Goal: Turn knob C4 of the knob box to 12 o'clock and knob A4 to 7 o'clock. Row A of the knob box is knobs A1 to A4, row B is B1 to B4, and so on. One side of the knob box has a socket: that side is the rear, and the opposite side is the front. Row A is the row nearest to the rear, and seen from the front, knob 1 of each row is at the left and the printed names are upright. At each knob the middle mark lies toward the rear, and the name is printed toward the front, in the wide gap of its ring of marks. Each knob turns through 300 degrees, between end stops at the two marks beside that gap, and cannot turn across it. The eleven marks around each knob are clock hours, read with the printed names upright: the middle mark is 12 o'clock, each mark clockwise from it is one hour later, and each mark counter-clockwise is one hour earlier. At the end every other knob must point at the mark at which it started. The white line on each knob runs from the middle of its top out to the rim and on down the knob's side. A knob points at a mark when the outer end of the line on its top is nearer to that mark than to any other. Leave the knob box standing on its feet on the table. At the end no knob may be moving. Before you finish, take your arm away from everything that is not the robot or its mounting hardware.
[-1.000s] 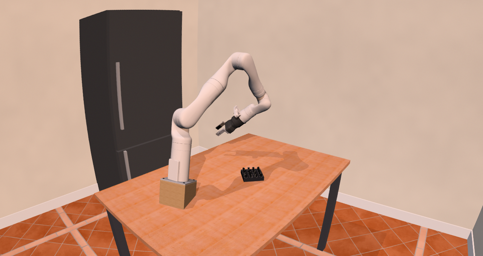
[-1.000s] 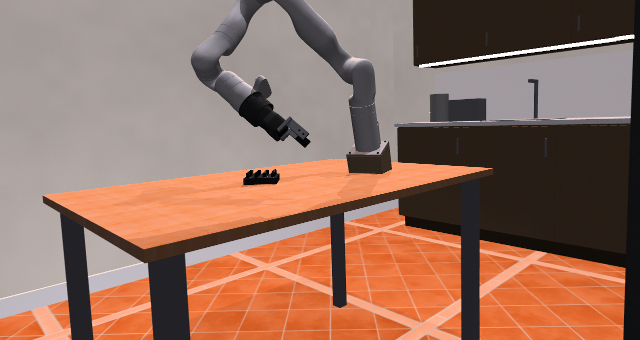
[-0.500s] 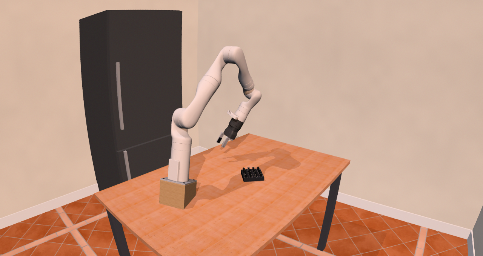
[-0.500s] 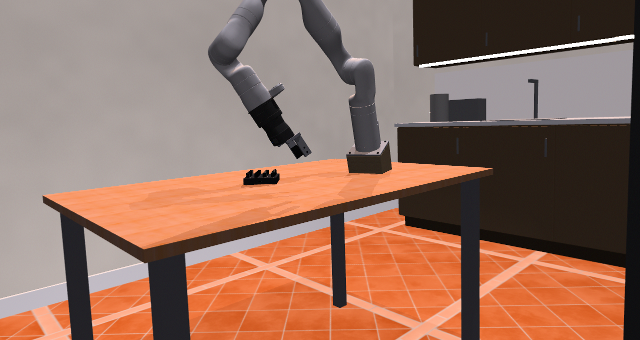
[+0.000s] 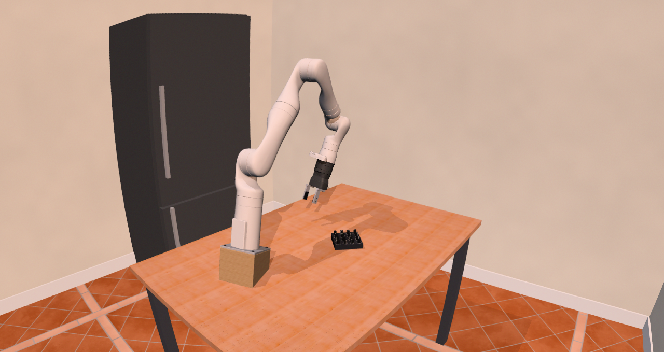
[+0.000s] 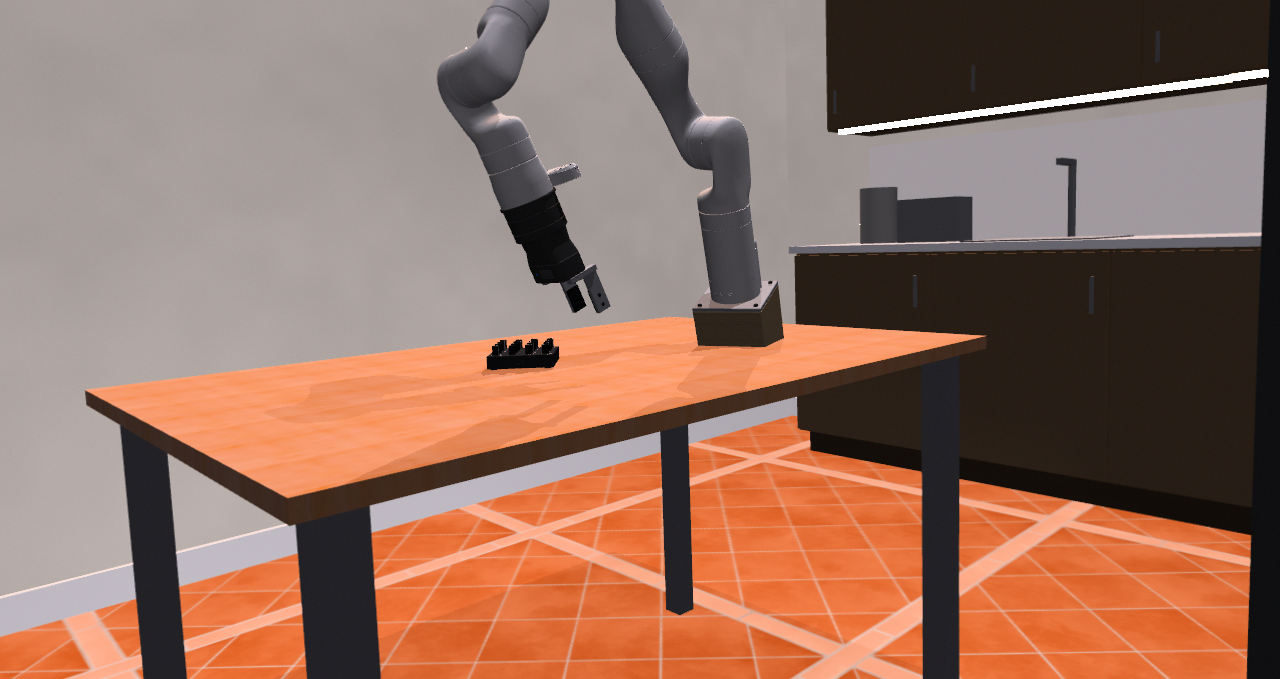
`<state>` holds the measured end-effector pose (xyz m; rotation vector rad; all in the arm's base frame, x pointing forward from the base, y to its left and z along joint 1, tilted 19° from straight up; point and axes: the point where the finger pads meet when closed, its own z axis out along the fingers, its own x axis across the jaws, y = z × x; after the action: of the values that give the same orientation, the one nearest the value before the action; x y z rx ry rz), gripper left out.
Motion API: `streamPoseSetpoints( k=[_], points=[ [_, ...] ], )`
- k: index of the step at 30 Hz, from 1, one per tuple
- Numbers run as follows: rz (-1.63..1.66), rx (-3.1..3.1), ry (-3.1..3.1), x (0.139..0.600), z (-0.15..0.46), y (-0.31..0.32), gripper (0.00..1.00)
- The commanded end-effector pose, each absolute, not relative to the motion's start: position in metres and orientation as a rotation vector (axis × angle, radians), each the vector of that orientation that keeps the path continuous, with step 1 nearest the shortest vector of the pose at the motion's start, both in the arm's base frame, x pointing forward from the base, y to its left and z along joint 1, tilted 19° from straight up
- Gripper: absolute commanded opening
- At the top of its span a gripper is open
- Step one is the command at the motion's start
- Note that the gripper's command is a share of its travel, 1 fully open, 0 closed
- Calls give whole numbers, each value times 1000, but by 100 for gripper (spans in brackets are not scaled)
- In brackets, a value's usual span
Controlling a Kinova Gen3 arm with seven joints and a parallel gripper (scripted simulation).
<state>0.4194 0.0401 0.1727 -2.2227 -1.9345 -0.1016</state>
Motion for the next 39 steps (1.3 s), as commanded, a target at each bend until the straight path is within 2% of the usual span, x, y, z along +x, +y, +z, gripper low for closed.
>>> streamPoseSetpoints(
  k=[1, 39],
  points=[
    [-101, -2223, -1954, 419, 175, 40, 100],
    [-3, -2188, -2258, 424, 178, -6, 100]
  ],
)
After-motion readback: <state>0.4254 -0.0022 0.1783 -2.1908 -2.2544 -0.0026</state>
